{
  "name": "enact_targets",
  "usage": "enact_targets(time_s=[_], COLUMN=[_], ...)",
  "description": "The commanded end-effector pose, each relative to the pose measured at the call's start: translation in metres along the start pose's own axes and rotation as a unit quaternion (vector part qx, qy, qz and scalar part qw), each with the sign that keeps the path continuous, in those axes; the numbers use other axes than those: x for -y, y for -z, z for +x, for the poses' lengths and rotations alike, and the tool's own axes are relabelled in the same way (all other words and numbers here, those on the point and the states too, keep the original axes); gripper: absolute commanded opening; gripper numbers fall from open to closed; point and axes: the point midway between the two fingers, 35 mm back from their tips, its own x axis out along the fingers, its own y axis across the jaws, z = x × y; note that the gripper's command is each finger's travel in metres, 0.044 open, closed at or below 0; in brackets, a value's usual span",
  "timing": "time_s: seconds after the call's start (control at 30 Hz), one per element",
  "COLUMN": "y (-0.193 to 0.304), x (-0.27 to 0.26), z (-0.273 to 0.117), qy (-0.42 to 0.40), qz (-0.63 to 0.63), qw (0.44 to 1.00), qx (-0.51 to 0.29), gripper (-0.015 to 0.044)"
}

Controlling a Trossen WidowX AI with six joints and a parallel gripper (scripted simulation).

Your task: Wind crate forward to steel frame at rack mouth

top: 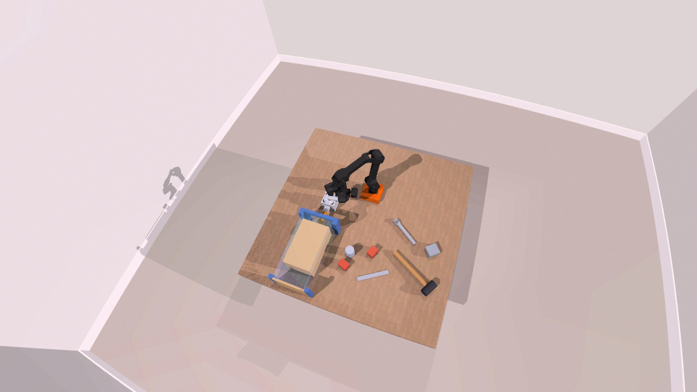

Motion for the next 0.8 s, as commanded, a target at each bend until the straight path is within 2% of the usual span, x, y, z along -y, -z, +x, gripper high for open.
enact_targets(time_s=[0.0,0.77], y=[0.015,0.039], x=[0.000,0.005], z=[0.002,0.001], qy=[0.000,0.000], qz=[0.006,0.006], qw=[1.000,1.000], qx=[-0.016,-0.018], gripper=[0.0000,0.0000])
